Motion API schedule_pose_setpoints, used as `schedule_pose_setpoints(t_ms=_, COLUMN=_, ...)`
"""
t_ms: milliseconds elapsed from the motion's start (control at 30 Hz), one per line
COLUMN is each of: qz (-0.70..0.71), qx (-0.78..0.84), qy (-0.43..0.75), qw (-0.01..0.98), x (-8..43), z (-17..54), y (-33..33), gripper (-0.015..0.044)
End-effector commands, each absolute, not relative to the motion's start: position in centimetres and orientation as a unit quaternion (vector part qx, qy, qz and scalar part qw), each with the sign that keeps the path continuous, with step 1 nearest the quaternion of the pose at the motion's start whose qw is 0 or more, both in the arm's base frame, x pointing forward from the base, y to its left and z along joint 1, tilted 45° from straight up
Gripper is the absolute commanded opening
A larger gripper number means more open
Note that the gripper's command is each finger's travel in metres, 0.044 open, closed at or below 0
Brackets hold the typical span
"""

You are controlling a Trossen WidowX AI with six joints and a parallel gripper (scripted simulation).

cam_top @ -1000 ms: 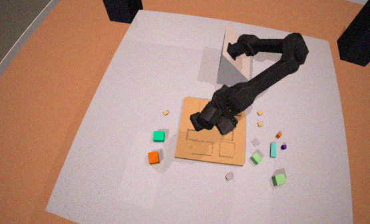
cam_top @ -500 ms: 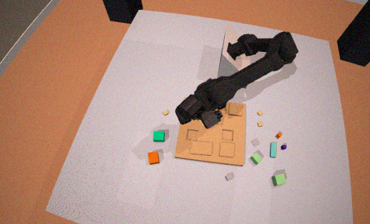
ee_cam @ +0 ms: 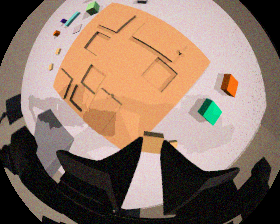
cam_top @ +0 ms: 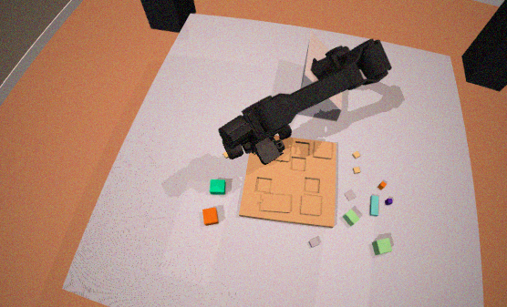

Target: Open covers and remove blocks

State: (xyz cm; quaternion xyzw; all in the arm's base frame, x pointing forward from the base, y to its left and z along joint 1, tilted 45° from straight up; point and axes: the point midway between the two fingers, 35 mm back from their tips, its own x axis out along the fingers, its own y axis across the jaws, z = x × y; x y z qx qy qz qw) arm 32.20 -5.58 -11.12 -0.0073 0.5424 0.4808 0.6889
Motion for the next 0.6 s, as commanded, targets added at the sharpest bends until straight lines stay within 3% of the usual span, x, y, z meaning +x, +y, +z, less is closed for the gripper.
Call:
schedule_pose_setpoints(t_ms=0, qz=0.48, qx=-0.011, qy=0.543, qw=0.689, x=31.9, z=-12.0, y=-6.8, gripper=0.008)
schedule_pose_setpoints(t_ms=567, qz=0.486, qx=-0.007, qy=0.541, qw=0.686, x=28.6, z=-16.2, y=-10.9, gripper=0.008)
